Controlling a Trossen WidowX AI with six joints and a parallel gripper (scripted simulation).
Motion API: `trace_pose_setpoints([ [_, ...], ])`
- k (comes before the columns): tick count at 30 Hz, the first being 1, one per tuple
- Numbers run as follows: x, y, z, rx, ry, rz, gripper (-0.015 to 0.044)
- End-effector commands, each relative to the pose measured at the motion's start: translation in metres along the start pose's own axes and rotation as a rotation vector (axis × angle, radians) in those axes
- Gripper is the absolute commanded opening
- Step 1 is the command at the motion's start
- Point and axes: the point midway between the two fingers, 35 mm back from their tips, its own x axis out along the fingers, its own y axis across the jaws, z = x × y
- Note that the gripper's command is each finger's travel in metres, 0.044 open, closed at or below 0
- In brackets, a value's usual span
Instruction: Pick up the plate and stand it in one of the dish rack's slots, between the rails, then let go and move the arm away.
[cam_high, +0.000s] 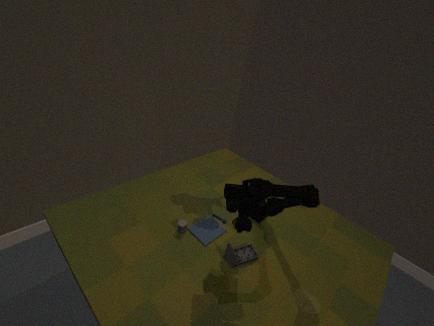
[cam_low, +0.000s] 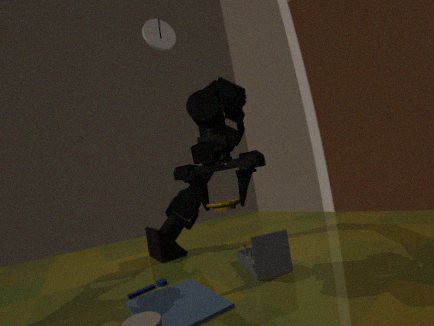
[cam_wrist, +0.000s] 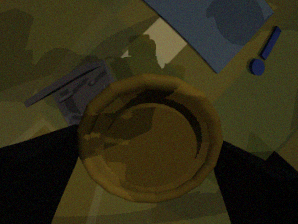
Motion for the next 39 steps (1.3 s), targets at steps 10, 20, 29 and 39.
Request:
trace_pose_setpoints([
  [10,0.002,0.009,-0.06,0.45,0.003,0.013,0.0],
  [20,0.008,0.007,-0.104,0.793,0.01,0.021,0.0],
  [29,0.013,0.003,-0.13,1.015,0.018,0.024,0.0],
  [39,0.025,-0.008,-0.131,0.949,-0.07,-0.048,0.0],
])
